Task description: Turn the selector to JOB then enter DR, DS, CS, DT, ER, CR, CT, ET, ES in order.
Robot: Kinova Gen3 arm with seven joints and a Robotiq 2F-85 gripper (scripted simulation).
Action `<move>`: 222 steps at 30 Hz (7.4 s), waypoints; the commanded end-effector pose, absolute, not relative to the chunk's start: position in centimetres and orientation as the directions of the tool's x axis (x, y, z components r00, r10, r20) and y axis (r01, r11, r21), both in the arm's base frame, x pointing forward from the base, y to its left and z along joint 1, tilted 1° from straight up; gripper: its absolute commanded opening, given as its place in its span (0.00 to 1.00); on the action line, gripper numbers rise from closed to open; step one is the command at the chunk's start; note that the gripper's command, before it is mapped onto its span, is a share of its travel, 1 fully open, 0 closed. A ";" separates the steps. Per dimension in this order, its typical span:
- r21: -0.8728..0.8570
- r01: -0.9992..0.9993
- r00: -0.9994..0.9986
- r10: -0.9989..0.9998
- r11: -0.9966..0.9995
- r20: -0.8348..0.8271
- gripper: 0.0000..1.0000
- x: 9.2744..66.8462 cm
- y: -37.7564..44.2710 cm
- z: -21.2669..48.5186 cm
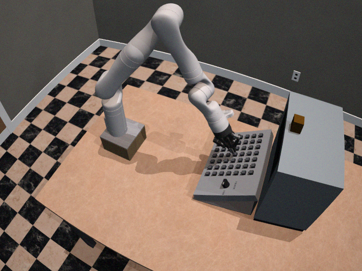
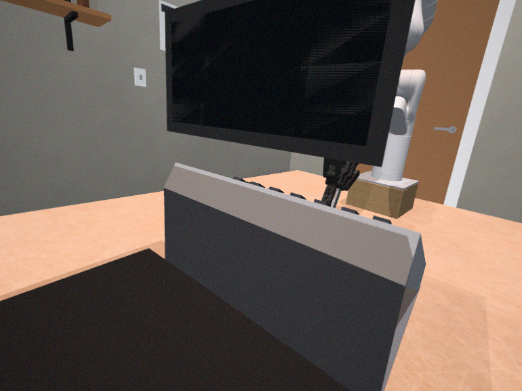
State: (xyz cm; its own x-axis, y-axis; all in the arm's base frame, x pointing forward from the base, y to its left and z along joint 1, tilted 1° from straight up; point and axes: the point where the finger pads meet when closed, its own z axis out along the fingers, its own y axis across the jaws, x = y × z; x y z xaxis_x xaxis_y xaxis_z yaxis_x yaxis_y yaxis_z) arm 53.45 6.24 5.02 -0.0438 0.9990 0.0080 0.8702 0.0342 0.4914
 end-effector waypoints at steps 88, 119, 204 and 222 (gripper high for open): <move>0.493 0.870 -0.043 0.999 0.034 0.008 0.10 54.0 6.2 4.2; 0.493 0.870 -0.043 0.999 0.034 0.008 0.10 54.1 6.3 4.1; 0.493 0.870 -0.043 0.999 0.034 0.008 0.10 59.3 6.4 8.5; 0.493 0.870 -0.043 0.999 0.034 0.008 0.10 59.5 6.5 8.3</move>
